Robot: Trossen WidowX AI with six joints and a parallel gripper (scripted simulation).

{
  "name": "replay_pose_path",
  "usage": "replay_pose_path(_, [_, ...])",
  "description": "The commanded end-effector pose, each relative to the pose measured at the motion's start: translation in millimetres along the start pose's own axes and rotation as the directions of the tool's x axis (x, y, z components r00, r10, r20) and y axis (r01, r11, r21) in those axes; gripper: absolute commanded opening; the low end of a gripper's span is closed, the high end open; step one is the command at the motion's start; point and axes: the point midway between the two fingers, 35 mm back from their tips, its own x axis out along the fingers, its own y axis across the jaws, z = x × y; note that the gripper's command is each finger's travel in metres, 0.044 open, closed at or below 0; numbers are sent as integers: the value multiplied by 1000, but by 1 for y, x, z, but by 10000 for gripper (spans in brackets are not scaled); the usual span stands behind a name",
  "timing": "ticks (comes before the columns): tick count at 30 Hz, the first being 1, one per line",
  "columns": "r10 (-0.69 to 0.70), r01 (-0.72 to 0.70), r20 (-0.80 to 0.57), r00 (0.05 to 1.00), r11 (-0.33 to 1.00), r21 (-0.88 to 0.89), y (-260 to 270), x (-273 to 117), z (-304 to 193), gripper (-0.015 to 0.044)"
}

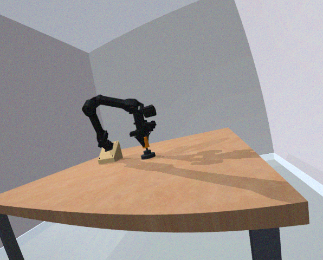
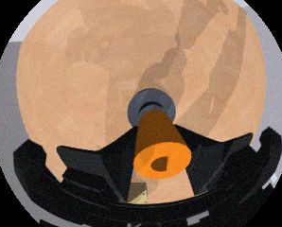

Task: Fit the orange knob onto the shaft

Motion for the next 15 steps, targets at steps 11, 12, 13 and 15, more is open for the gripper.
replay_pose_path(11, [-3, 3, 0, 1000, 1000, -4, 1, -2, -1, 0])
replay_pose_path(12, [-3, 3, 0, 1000, 1000, -4, 1, -3, -1, 0])
replay_pose_path(13, [-3, 3, 0, 1000, 1000, -4, 1, -3, -1, 0])
replay_pose_path(15, [-3, 3, 0, 1000, 1000, -4, 1, -4, -1, 0])
